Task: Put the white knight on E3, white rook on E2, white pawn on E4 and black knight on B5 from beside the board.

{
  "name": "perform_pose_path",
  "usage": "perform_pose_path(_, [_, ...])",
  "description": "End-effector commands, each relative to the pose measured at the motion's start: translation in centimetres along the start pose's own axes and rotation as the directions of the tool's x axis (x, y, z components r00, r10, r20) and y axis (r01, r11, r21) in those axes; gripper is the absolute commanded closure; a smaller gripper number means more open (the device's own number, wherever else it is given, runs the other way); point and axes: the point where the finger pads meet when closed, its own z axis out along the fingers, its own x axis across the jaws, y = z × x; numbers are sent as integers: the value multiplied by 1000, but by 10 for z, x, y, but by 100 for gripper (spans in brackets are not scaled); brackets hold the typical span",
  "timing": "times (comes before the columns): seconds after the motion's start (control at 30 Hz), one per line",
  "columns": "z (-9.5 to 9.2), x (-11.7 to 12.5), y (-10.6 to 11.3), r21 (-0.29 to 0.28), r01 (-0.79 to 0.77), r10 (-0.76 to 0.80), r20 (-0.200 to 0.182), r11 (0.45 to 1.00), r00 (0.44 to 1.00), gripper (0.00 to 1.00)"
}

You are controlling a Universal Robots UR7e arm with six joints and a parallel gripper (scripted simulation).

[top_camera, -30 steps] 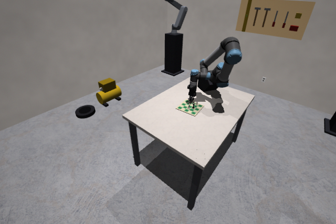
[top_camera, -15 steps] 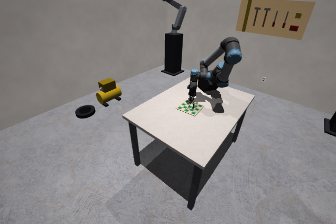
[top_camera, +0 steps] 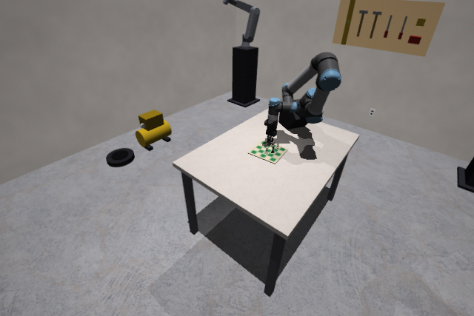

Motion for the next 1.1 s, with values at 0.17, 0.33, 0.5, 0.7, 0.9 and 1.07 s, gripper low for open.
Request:
perform_pose_path(0.17, [1, 0, 0, 1, 0, 0, -1, 1000, 1000, 100])
perform_pose_path(0.33, [2, 0, 0, 1, 0, 0, -1, 1000, 1000, 100])
perform_pose_path(0.5, [3, 0, 0, 1, 0, 0, -1, 1000, 1000, 100])
perform_pose_path(0.7, [4, 0, 0, 1, 0, 0, -1, 1000, 1000, 100])
perform_pose_path(0.9, [4, 0, 0, 1, 0, 0, -1, 1000, 1000, 100])
perform_pose_path(1.07, [4, 0, 0, 1, 0, 0, -1, 1000, 1000, 100])
